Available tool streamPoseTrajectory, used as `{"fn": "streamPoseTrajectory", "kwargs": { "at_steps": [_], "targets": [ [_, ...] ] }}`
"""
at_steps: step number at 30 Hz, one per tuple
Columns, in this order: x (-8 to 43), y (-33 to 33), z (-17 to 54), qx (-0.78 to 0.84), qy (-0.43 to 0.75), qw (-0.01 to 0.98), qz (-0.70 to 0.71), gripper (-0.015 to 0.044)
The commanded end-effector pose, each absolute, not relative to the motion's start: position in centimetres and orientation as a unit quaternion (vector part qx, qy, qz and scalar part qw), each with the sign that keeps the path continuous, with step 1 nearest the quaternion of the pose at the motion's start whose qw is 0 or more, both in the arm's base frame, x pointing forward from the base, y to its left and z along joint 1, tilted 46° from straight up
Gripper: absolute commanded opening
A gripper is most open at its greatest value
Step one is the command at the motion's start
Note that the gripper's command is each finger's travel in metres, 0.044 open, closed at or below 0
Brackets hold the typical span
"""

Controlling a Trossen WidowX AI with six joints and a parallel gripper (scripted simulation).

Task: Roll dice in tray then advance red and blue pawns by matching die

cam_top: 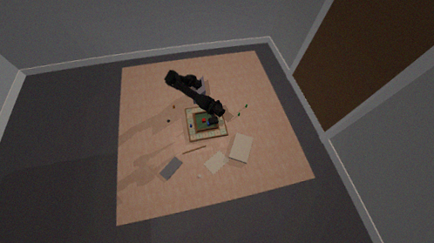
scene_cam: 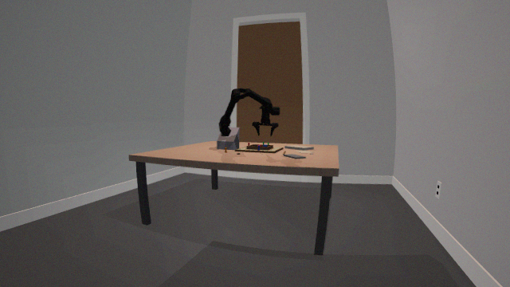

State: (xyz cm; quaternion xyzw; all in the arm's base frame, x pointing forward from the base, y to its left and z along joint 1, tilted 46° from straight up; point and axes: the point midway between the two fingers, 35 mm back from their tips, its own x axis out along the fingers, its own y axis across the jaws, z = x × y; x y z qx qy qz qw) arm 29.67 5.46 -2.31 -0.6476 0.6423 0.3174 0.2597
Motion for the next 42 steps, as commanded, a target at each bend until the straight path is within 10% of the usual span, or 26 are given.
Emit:
{"fn": "streamPoseTrajectory", "kwargs": {
  "at_steps": [1,10,28,42],
  "targets": [
    [29.7,5.4,-2.3,-0.645,0.642,0.262,0.321,0.044],
    [24.5,6.7,-4.2,-0.543,0.706,0.442,0.107,0.0204],
    [15.7,5.5,-6.2,-0.263,0.646,0.661,-0.277,0.02],
    [15.7,5.3,-6.2,-0.248,0.639,0.667,-0.292,0.02]
  ]
}}
